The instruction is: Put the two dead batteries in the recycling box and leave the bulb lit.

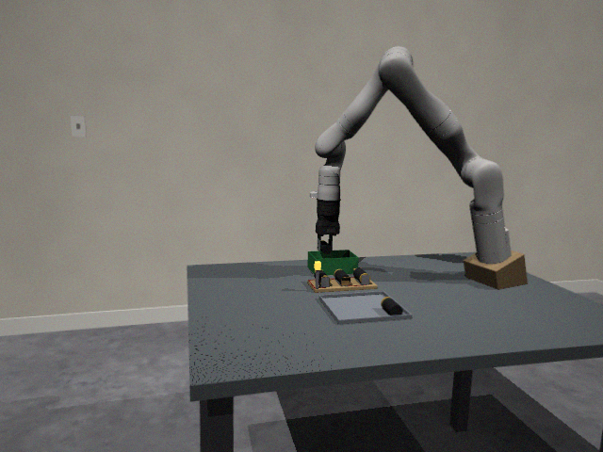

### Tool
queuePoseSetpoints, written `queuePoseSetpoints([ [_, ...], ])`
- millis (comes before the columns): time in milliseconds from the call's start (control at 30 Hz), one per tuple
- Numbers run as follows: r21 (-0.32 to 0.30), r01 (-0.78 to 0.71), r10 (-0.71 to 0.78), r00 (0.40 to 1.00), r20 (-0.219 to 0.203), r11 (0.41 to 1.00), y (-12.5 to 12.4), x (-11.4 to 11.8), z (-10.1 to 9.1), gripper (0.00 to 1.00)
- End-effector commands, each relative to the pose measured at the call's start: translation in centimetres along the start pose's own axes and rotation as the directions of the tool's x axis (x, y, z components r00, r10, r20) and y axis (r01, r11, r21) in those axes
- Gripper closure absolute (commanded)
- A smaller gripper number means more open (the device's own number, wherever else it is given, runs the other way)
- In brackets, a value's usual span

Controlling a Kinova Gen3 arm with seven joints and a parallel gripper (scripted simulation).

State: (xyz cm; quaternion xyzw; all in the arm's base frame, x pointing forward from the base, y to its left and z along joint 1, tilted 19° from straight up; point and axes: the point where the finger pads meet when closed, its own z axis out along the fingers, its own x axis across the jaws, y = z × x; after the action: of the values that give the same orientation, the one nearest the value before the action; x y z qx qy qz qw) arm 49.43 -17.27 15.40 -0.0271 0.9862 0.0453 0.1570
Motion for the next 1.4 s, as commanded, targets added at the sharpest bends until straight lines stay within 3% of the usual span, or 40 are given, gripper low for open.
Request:
queuePoseSetpoints([
  [0,0.001,0.000,0.000,1.000,0.002,1.000,0.0,-0.1,-0.1,0.43],
  [1033,0.001,0.000,0.000,1.000,0.002,1.000,0.0,-0.1,0.5,0.43],
  [1367,0.001,0.000,0.000,1.000,0.002,1.000,0.0,-0.1,4.7,0.43],
])
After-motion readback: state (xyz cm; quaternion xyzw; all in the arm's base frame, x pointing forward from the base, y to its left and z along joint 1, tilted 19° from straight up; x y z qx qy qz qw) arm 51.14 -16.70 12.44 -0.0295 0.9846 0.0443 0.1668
